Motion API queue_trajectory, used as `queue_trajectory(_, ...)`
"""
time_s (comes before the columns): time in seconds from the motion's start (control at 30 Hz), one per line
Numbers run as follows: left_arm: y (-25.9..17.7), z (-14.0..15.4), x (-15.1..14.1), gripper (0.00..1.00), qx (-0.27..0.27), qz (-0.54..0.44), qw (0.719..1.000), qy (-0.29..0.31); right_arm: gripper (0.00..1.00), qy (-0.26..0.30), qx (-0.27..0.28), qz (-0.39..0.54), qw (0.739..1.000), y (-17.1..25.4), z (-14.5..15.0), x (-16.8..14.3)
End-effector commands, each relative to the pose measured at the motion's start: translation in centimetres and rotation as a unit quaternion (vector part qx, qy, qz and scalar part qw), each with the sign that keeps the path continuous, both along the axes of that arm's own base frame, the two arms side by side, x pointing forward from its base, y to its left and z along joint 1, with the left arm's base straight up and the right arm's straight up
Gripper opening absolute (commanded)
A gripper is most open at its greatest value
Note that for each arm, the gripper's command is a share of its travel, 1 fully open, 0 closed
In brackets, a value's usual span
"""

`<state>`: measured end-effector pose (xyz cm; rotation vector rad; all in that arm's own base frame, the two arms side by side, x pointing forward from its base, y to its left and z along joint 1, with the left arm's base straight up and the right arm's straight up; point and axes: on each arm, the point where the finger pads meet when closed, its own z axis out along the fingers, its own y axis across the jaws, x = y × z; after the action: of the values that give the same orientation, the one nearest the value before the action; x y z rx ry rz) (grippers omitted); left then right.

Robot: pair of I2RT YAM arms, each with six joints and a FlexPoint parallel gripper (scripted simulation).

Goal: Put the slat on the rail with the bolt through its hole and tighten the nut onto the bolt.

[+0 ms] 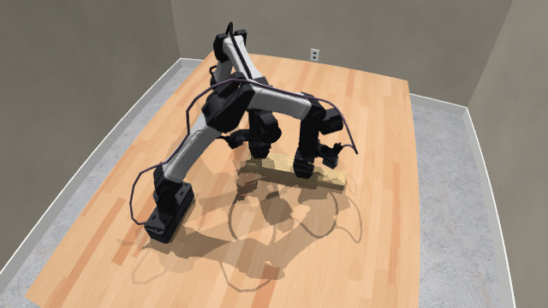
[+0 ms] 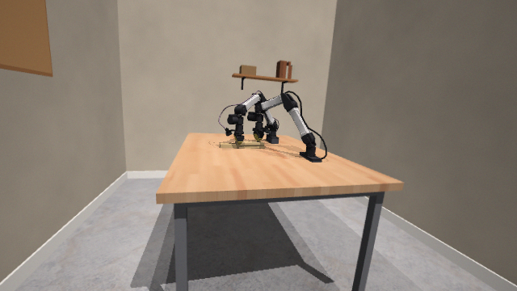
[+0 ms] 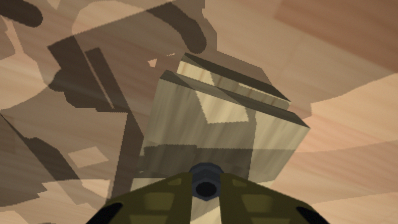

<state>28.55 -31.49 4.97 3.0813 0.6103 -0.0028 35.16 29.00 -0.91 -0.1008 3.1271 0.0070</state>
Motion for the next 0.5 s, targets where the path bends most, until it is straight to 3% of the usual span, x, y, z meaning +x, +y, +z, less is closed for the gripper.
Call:
queue_trajectory(0.0,-0.19,0.41,0.15,0.14,-0.003,-0.002,1.0,-0.004,0.67,-0.006,0.005,-0.002,1.0,0.18,0.54,0.24)
queue_trajectory(0.23,-0.17,0.34,0.14,0.14,-0.002,-0.002,1.0,-0.003,0.67,-0.006,0.005,-0.002,1.0,0.18,0.54,0.24)
queue_trajectory(0.3,-0.16,0.44,0.14,0.36,-0.005,0.0,1.0,-0.004,0.67,-0.006,0.005,-0.002,1.0,0.18,0.54,0.24)
queue_trajectory(0.47,-0.16,0.44,0.14,0.36,-0.005,0.0,1.0,-0.004,0.67,-0.006,0.005,-0.002,1.0,0.18,0.54,0.24)
